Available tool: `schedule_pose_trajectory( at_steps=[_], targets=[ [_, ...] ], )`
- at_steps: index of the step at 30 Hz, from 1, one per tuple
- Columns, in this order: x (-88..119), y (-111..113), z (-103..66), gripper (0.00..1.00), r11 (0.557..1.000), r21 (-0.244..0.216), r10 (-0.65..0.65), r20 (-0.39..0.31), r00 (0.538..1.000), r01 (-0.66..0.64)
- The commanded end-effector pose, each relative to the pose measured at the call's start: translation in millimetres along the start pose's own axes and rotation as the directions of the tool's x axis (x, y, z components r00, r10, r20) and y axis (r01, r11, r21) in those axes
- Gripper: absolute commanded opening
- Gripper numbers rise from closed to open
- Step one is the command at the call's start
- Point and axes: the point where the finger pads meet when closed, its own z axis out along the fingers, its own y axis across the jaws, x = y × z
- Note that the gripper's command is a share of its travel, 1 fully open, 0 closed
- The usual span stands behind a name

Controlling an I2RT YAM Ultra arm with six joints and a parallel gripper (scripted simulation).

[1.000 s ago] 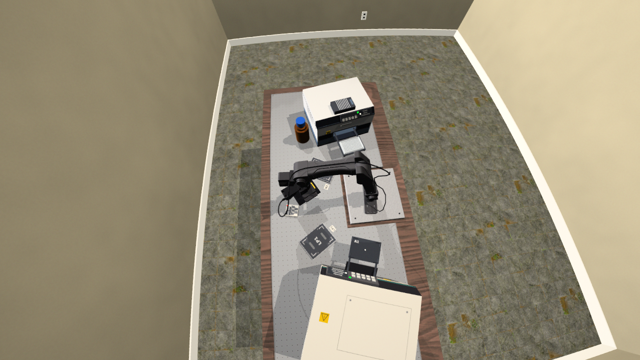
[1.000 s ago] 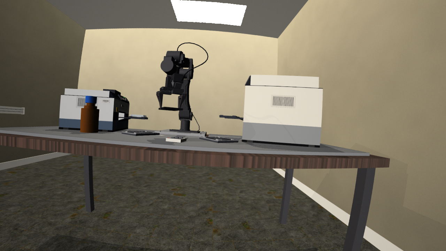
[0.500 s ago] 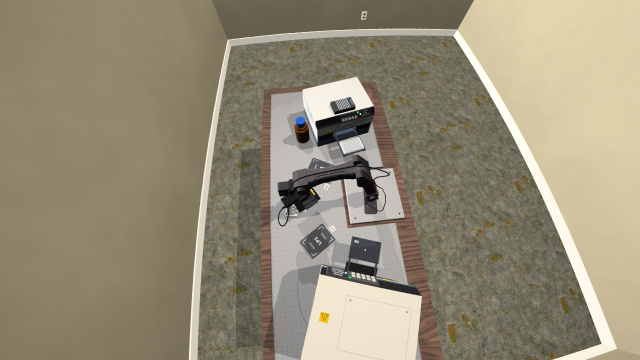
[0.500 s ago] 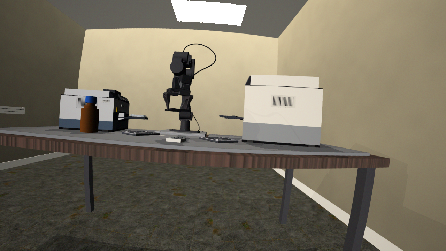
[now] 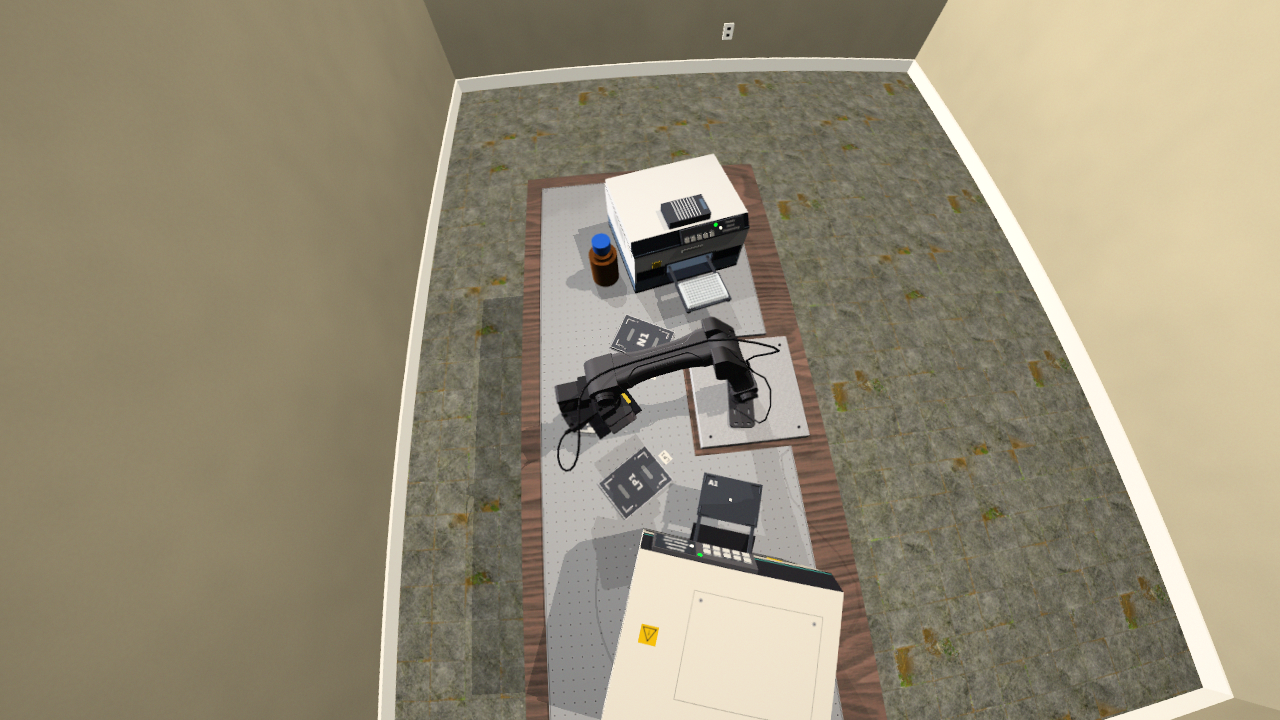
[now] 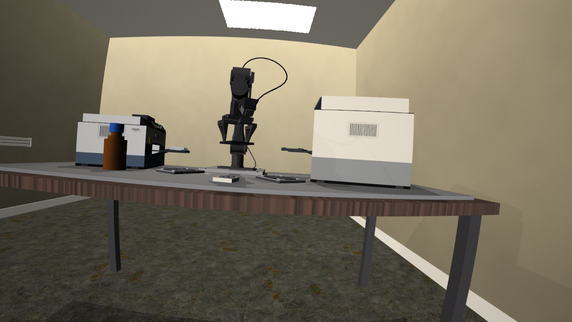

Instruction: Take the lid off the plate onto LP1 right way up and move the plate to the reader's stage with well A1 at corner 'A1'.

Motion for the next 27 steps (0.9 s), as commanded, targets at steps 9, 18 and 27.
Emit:
schedule_pose_trajectory(
  at_steps=[9,18,27],
  targets=[
    [-23,22,-8.3,0.85,1.0,0.011,-0.003,0.051,0.999,0.003],
    [-33,44,-5.9,0.85,1.0,0.009,-0.019,0.054,0.998,0.018],
    [-40,62,-5.5,0.85,1.0,0.009,-0.019,0.058,0.998,0.018]
  ],
)
